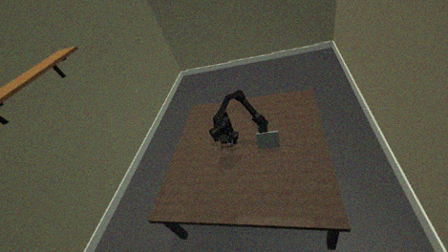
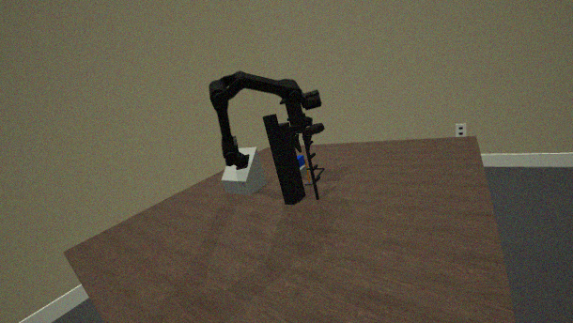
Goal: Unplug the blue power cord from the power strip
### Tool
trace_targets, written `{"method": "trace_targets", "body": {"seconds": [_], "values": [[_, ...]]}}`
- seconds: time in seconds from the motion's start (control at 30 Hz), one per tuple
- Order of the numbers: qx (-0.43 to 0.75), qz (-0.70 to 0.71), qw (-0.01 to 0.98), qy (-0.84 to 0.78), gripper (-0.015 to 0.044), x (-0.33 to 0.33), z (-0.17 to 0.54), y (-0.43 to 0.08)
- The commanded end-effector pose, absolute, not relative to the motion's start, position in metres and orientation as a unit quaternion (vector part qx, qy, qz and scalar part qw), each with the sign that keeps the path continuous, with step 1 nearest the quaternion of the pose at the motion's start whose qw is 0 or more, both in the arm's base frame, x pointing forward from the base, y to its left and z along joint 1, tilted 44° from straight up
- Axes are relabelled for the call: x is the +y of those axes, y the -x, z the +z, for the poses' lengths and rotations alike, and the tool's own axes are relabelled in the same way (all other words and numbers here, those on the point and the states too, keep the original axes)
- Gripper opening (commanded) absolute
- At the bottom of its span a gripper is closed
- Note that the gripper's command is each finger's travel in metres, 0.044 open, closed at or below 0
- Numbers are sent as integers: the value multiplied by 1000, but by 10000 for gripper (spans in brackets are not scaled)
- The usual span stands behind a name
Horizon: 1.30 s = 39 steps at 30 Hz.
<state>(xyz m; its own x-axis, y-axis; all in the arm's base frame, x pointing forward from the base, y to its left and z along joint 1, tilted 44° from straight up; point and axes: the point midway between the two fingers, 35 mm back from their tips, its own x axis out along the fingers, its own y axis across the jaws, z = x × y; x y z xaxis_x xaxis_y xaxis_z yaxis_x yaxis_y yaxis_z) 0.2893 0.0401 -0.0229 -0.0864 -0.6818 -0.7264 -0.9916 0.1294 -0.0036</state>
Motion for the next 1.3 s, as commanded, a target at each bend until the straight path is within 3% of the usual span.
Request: {"method": "trace_targets", "body": {"seconds": [0.0,1.27], "values": [[695,270,288,601,160,37,-24,-286],[695,269,287,601,160,5,0,-283]]}}
